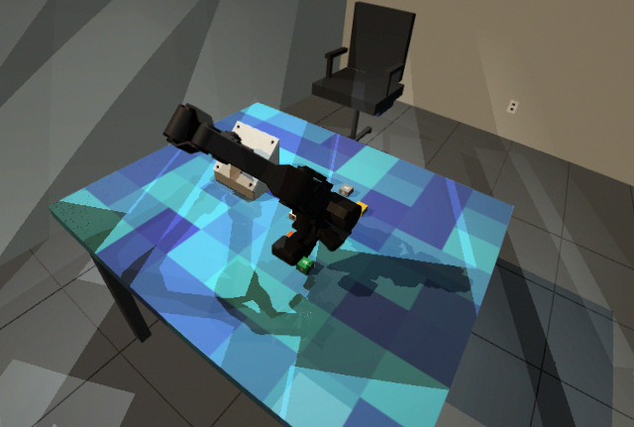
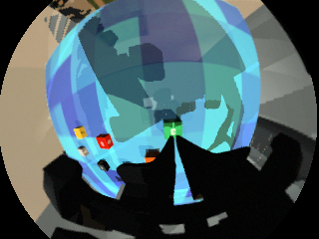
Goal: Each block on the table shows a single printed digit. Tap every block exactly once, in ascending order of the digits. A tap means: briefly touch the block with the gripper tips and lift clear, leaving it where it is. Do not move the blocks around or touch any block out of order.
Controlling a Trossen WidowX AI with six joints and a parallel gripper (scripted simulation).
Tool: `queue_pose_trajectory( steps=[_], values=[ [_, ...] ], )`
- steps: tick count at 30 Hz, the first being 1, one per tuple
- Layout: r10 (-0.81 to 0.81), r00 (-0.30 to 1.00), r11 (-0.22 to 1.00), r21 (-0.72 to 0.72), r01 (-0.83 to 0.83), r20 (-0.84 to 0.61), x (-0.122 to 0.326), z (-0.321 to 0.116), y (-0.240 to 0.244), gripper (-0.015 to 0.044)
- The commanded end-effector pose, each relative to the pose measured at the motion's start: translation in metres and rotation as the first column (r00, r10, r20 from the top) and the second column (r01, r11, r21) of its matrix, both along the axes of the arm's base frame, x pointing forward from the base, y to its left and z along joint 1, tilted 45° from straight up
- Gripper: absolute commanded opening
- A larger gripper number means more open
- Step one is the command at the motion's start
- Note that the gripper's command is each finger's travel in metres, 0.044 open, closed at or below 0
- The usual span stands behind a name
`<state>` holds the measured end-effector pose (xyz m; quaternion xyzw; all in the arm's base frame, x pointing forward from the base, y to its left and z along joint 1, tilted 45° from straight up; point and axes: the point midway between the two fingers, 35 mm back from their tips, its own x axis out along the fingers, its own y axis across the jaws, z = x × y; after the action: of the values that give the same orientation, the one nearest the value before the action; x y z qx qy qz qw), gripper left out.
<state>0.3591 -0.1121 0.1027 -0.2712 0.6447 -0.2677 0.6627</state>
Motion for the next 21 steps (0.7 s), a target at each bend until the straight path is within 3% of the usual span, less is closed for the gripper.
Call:
queue_pose_trajectory(
  steps=[1, 21],
  values=[
    [0.005, 1.000, 1.000, -0.004, -0.005, -0.002, 0.000, -0.003, -0.003, 0.0020],
    [0.005, 1.000, 1.000, -0.005, -0.005, -0.002, 0.000, -0.020, -0.020, 0.0020]
  ],
)
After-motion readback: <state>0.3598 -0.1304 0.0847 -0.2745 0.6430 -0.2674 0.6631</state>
